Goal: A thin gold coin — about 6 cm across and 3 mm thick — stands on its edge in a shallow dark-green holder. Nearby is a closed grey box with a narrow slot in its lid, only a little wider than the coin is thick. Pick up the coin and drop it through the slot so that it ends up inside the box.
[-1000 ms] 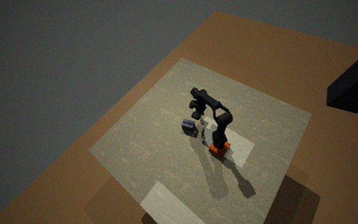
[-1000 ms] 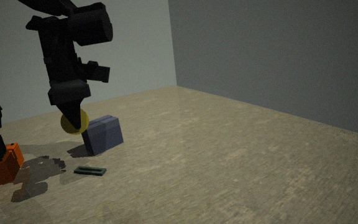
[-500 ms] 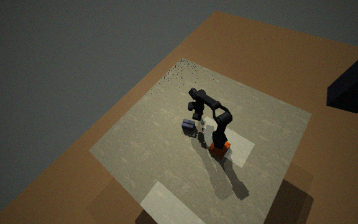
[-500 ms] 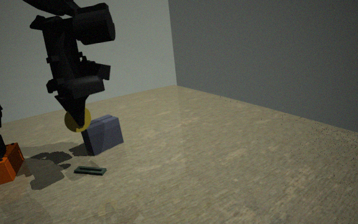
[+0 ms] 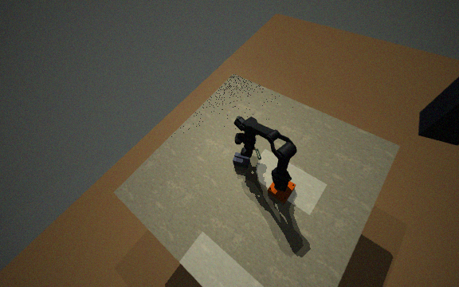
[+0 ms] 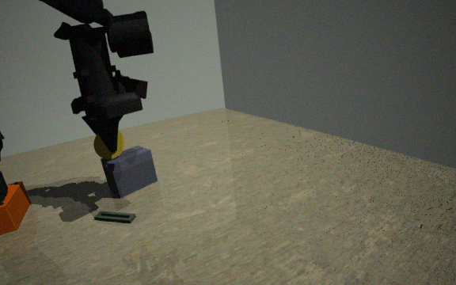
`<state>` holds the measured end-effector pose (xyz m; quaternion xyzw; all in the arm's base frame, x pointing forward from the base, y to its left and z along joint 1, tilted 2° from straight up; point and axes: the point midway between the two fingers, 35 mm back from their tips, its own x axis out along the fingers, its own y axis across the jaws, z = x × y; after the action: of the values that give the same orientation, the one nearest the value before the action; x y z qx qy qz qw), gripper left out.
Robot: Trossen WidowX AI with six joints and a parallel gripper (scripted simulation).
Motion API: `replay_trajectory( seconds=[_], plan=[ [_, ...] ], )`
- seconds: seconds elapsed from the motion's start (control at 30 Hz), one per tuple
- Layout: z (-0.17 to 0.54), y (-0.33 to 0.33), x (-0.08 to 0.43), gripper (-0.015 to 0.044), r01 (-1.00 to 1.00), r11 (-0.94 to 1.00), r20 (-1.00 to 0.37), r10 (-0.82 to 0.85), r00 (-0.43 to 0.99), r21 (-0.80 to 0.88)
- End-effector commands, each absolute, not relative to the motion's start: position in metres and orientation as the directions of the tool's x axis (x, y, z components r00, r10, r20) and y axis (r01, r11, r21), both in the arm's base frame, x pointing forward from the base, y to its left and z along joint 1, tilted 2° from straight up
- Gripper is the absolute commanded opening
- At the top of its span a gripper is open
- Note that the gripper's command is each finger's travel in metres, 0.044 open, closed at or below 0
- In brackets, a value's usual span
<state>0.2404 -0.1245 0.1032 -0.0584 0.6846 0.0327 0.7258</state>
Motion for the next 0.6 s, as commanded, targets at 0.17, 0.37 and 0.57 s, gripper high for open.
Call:
replay_trajectory(
  seconds=[0.17,0.37,0.57],
  plan=[
    [0.103,-0.109,0.254,0.0,-0.125,0.991,-0.998,-0.031,0.055,-0.038],
    [0.103,-0.096,0.261,0.0,-0.125,0.992,-0.998,-0.03,0.056,-0.037],
    [0.103,-0.082,0.269,0.0,-0.125,0.992,-0.998,-0.029,0.057,-0.036]
  ],
)
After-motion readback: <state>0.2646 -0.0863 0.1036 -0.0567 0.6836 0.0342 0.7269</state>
